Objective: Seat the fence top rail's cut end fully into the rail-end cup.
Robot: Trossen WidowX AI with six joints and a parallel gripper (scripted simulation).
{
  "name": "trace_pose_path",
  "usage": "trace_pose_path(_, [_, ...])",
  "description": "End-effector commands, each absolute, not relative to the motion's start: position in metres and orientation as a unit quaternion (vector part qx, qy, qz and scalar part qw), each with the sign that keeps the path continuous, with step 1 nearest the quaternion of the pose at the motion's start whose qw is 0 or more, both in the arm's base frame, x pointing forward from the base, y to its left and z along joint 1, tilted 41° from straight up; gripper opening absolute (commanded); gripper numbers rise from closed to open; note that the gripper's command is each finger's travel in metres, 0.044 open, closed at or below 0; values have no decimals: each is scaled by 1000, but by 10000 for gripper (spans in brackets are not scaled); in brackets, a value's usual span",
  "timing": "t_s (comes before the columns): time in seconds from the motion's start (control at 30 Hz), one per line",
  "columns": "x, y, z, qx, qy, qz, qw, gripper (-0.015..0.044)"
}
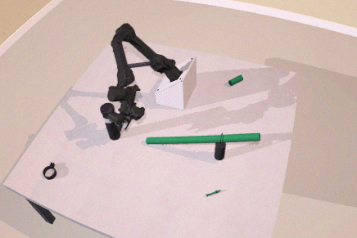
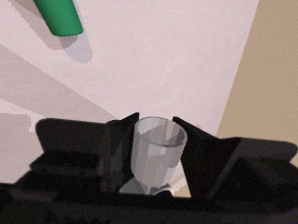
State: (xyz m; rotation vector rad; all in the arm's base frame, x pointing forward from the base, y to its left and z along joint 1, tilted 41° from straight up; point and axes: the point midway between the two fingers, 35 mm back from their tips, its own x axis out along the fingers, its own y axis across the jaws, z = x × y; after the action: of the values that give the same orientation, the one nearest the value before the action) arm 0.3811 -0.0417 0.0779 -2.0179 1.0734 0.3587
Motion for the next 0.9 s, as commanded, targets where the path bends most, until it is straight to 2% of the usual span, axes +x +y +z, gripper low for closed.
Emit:
trace_pose_path(0.0, [378,-42,77,-801,423,151,397,0])
trace_pose_path(0.87, [362,-44,75,-821,393,217,353,0])
